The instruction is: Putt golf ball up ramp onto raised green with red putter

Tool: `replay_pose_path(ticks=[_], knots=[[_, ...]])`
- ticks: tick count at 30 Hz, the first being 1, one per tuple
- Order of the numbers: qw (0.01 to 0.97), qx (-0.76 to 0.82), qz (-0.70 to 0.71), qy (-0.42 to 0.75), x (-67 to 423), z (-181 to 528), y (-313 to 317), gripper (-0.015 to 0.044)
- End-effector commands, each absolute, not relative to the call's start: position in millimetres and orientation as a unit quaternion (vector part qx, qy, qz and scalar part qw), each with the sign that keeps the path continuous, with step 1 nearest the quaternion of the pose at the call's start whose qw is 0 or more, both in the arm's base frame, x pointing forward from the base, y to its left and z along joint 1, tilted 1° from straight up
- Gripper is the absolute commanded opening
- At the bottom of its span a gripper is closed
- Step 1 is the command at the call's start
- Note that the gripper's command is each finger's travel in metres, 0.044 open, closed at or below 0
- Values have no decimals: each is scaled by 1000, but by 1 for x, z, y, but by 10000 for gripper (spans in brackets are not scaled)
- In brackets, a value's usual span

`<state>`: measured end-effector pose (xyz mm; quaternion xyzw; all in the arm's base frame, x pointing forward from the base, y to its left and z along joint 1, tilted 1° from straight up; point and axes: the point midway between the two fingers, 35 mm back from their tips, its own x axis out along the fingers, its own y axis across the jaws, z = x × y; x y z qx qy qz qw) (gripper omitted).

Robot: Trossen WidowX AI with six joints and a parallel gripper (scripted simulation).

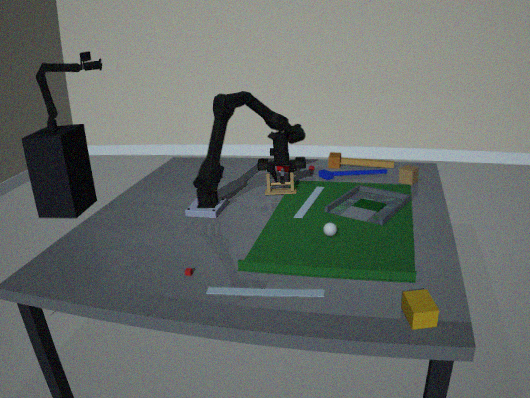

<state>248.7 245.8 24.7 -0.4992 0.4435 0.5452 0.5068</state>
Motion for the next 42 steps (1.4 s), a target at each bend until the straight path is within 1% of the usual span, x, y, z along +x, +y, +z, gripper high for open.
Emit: replay_pose_path(ticks=[1, 3, 11, 12, 17, 30, 35, 42], knots=[[507, -499, 545, 443, 249, 25, 246, 125], [507, -499, 545, 443, 249, 25, 246, 72], [507, -499, 545, 443, 249, 25, 246, 19], [507, -499, 545, 443, 249, 26, 246, 0], [507, -499, 545, 443, 250, 45, 248, 0], [506, -498, 546, 444, 247, 121, 247, 0], [509, -492, 544, 451, 249, 117, 245, 0], [561, -407, 510, 509, 269, 121, 221, 0]])
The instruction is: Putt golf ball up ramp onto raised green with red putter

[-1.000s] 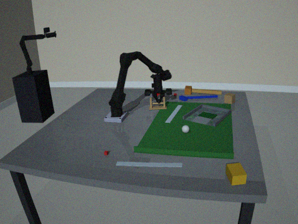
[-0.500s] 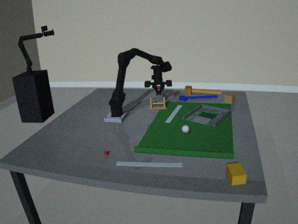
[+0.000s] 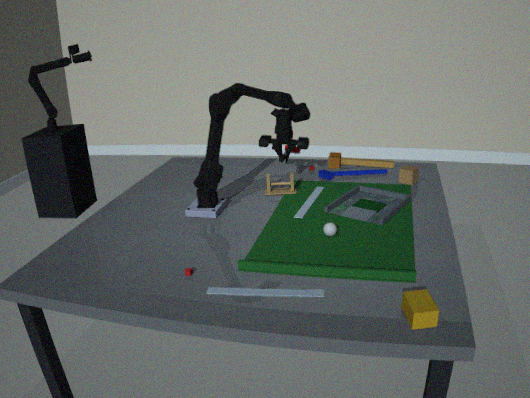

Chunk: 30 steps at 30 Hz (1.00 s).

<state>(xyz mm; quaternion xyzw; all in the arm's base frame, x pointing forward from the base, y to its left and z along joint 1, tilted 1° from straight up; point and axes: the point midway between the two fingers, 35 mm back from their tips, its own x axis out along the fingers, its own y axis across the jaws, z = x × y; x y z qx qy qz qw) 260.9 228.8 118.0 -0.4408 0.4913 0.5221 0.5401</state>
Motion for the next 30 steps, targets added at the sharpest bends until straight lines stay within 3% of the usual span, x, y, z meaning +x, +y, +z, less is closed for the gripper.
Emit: replay_pose_path(ticks=[1, 30], knots=[[568, -394, 505, 517, 272, 122, 218, 0], [686, 18, 305, 660, 331, 148, 102, 0]])
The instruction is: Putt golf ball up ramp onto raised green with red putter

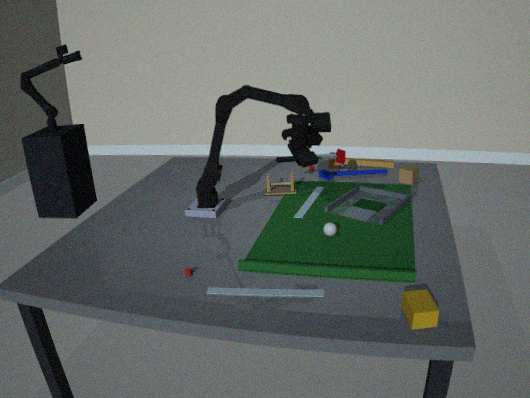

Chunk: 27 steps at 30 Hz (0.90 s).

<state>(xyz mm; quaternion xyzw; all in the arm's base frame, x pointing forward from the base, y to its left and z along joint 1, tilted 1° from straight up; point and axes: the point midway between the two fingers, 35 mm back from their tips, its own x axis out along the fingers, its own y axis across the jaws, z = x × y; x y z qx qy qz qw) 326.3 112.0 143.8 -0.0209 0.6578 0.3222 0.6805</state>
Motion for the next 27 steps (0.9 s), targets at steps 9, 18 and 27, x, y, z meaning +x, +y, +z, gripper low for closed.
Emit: replay_pose_path(ticks=[9, 18, 27], knots=[[688, 158, 232, 669, 342, 160, 62, 0], [671, 298, 158, 660, 348, 173, 20, 0], [636, 432, 88, 633, 350, 187, -23, 0]])
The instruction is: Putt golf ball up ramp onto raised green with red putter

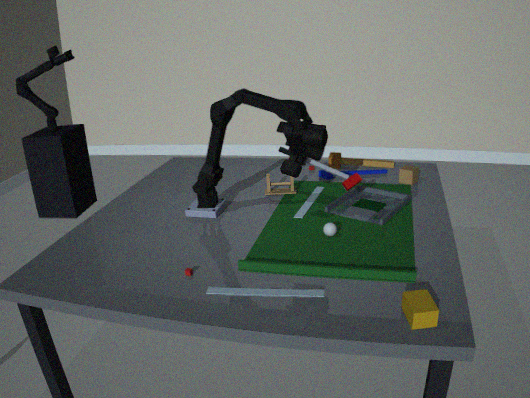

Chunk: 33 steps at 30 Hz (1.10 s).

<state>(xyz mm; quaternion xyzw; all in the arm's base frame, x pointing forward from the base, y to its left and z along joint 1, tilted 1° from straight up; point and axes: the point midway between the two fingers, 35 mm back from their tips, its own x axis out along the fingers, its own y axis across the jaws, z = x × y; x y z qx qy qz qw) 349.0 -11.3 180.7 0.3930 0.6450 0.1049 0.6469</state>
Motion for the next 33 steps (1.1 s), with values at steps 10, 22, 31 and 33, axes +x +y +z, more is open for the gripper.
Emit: replay_pose_path(ticks=[10, 22, 31, 33], knots=[[578, 572, 19, 582, 346, 204, -74, 0], [485, 719, -46, 495, 332, 226, -135, 0], [464, 740, -56, 483, 329, 220, -145, 0], [455, 745, -59, 483, 328, 212, -148, 0]])
